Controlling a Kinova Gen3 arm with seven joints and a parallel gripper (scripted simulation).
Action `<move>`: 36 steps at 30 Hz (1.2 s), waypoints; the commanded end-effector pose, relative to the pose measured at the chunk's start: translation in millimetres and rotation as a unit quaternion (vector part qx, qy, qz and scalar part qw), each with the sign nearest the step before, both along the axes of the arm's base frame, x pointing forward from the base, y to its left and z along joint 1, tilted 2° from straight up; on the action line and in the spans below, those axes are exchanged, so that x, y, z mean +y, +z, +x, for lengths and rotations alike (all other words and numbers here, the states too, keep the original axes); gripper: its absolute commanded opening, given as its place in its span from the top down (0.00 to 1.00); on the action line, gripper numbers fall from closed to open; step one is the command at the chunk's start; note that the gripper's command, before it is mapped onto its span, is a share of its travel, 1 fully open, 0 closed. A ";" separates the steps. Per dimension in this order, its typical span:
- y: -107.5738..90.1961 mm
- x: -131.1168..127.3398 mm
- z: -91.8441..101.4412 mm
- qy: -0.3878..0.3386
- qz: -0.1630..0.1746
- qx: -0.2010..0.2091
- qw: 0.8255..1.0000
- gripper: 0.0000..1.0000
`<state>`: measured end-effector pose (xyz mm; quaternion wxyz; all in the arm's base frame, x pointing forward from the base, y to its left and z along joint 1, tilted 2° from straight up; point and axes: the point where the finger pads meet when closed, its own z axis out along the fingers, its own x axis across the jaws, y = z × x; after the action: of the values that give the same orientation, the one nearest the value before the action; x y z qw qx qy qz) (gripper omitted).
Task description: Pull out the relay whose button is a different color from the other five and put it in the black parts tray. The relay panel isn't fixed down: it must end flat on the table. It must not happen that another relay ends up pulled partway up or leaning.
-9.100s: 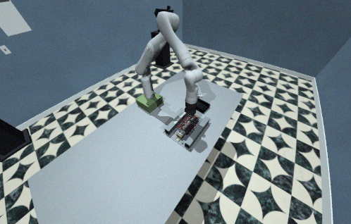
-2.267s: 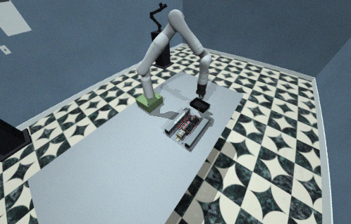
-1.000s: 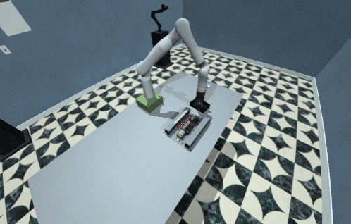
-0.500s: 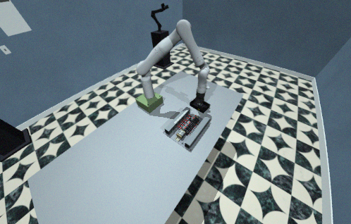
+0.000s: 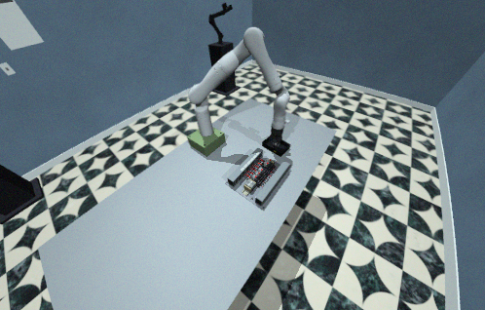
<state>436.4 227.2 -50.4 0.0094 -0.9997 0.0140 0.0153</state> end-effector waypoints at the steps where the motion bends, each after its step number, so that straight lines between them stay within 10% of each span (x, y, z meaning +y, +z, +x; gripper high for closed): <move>1: 0.9 0.3 0.7 0.000 0.001 -0.001 1.000 1.00; 24: 0.9 0.3 0.7 0.000 0.001 -0.001 1.000 1.00; 25: 0.9 0.3 0.7 0.000 0.001 -0.001 1.000 0.02; 36: 0.9 0.3 0.7 0.000 0.001 -0.001 1.000 0.02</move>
<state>436.4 227.2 -50.4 0.0094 -0.9997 0.0140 0.0153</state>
